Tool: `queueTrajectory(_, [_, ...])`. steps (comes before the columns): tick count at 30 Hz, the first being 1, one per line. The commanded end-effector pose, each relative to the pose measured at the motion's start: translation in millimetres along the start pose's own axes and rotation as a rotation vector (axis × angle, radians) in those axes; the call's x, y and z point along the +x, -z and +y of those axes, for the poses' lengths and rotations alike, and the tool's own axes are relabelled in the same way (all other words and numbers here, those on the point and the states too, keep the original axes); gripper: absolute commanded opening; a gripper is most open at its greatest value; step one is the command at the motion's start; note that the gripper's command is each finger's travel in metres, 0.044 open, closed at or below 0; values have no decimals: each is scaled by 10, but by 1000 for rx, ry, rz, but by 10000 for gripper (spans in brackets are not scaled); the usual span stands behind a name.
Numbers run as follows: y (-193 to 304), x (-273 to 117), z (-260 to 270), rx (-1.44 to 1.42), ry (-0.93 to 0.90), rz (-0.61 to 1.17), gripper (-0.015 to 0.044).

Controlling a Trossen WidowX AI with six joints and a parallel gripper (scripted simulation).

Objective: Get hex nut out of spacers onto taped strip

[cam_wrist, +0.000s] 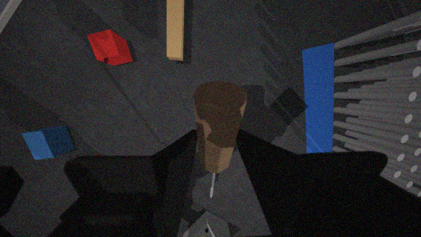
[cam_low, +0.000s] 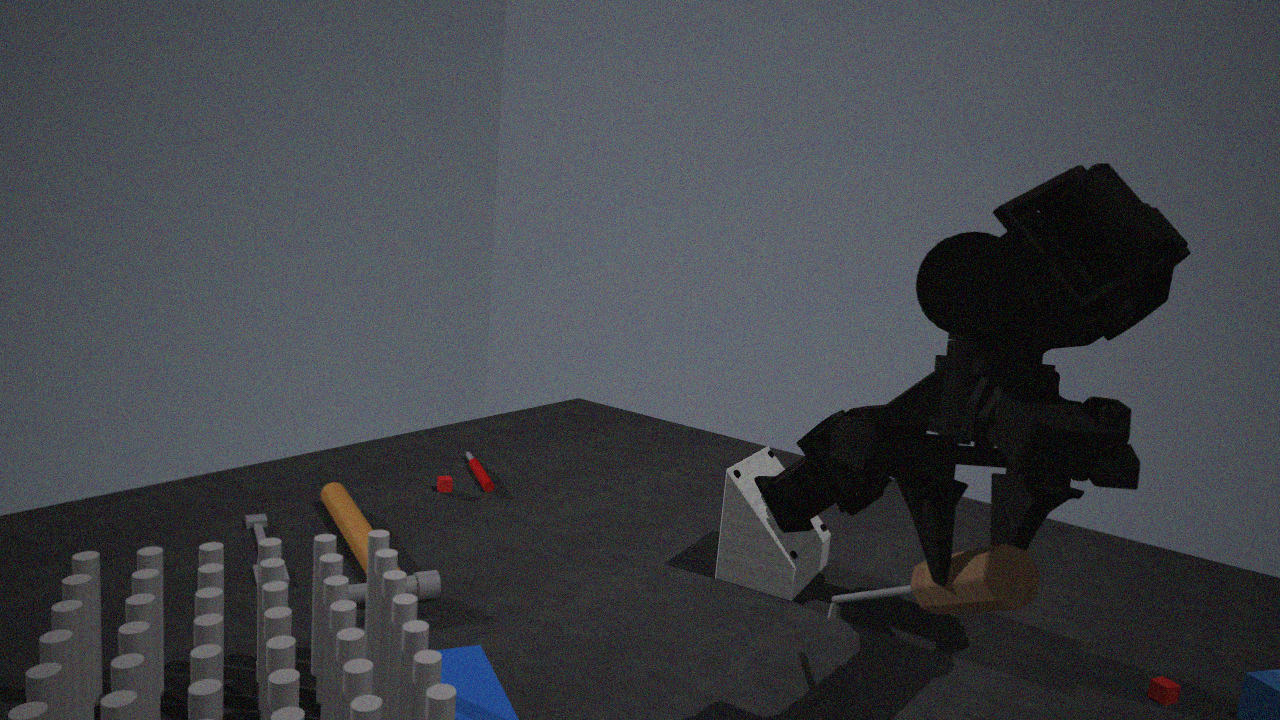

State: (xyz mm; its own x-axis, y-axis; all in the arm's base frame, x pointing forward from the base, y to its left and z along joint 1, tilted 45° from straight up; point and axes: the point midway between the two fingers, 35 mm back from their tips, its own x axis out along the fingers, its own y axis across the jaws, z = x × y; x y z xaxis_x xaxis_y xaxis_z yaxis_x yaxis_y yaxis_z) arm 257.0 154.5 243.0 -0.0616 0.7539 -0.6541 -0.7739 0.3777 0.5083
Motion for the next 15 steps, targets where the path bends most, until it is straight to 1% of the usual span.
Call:
queueTrajectory(1, [51, -25, -100, -111, 33, 16, 0])
queueTrajectory(15, [238, -102, -390, -543, 109, 107, 0])
